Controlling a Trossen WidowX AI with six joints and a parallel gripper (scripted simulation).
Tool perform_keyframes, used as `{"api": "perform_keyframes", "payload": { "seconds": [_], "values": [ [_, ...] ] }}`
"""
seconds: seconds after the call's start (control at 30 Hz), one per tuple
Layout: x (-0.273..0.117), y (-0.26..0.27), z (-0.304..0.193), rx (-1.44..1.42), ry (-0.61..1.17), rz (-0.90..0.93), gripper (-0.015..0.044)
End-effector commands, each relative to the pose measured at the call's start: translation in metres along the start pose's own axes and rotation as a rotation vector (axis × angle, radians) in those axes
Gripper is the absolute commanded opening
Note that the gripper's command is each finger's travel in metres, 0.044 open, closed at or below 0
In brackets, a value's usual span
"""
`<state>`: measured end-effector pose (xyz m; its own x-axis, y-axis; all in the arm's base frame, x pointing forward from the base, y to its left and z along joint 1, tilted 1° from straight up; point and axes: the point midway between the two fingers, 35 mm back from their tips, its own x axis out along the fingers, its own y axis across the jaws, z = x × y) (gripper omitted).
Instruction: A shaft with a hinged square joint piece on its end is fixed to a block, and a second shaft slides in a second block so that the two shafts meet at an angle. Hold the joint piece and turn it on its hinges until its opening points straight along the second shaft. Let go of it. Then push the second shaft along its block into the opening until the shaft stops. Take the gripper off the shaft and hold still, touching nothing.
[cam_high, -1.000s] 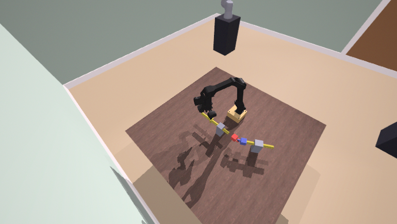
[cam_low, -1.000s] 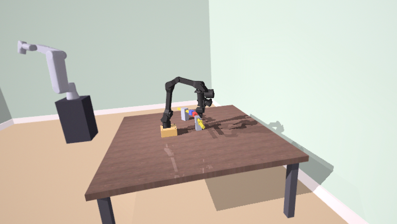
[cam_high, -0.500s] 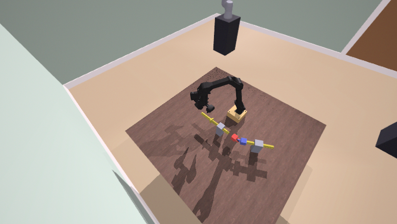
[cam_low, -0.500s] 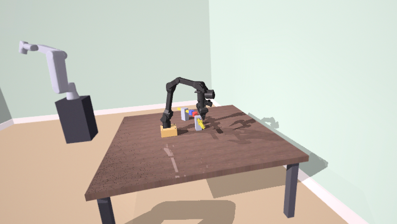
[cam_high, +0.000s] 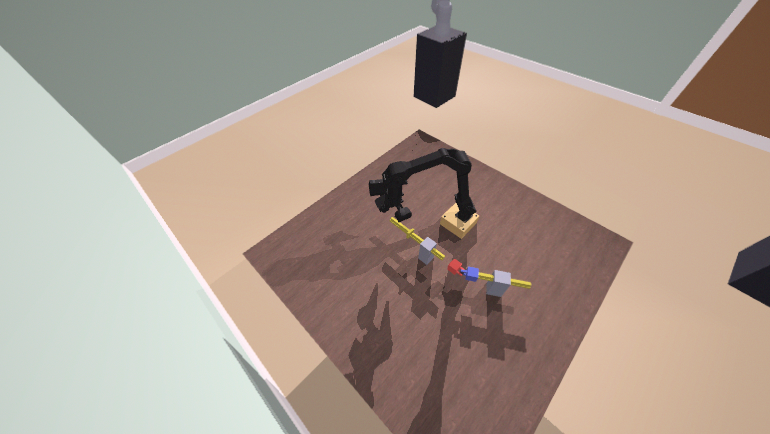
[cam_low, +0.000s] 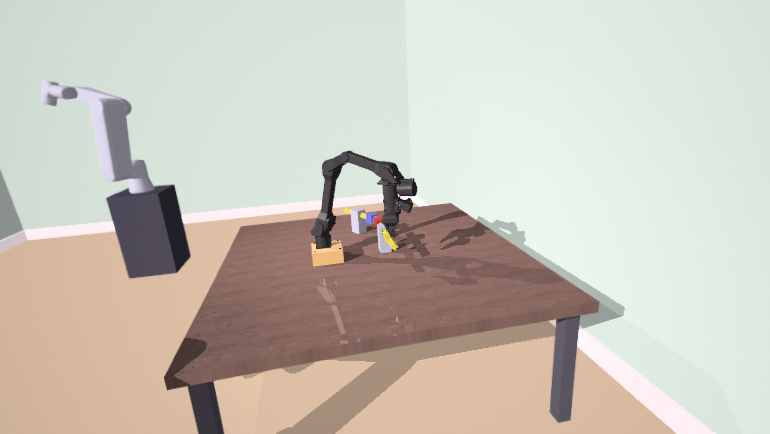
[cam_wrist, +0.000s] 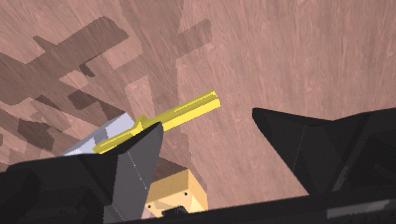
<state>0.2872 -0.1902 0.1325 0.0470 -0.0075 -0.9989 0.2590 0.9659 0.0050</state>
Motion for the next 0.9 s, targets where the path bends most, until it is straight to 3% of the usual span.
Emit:
{"api": "perform_keyframes", "payload": {
  "seconds": [0.0,0.87],
  "values": [
    [0.006,0.0,0.0,0.123,-0.01,0.009,0.044],
    [0.046,-0.002,-0.005,1.011,-0.064,0.079,0.044]
  ]
}}
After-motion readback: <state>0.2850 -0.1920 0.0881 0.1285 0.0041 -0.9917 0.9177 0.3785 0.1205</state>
